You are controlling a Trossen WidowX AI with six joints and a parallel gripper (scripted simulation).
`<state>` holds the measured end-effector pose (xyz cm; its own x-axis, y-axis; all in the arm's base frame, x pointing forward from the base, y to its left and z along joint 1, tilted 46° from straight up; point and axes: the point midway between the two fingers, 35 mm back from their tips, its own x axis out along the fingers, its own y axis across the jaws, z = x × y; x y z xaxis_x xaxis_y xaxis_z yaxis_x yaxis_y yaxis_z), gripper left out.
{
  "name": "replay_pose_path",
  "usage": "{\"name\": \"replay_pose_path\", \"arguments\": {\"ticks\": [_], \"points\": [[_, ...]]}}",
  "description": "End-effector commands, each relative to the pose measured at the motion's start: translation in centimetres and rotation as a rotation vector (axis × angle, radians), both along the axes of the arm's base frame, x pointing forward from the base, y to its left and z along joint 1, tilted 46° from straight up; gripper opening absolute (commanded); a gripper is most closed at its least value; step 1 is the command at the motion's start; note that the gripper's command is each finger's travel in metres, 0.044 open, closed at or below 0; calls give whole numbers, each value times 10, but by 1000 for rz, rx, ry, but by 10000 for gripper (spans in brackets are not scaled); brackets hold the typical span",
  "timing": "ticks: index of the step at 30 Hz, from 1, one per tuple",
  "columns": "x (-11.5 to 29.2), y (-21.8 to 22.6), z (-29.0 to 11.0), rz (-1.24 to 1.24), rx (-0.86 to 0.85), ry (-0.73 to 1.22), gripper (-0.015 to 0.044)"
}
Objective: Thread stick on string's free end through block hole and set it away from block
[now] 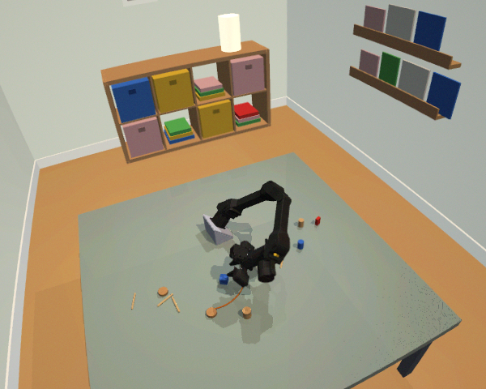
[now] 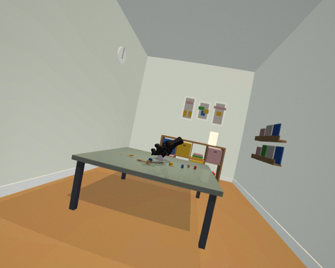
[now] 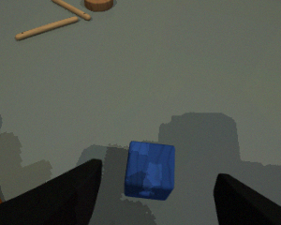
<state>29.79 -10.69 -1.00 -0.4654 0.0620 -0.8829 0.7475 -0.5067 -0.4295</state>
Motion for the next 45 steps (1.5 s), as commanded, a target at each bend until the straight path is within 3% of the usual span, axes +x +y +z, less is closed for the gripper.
{"name": "replay_pose_path", "arguments": {"ticks": [1, 5, 7, 13, 21, 27, 35, 45], "points": [[0, -1, 0, 6, -3, 2, 242], [0, -1, 0, 6, -3, 2, 242], [-1, 0, -1, 45, 41, -6, 295], [-9, -3, -10, 445, 383, -110, 440], [-18, -7, -20, 1015, 771, -366, 440], [-23, -10, -26, 1471, 959, -623, 440], [-27, -14, -30, 1931, 1016, -897, 440], [-31, -18, -32, 2509, 896, -1181, 440]]}}
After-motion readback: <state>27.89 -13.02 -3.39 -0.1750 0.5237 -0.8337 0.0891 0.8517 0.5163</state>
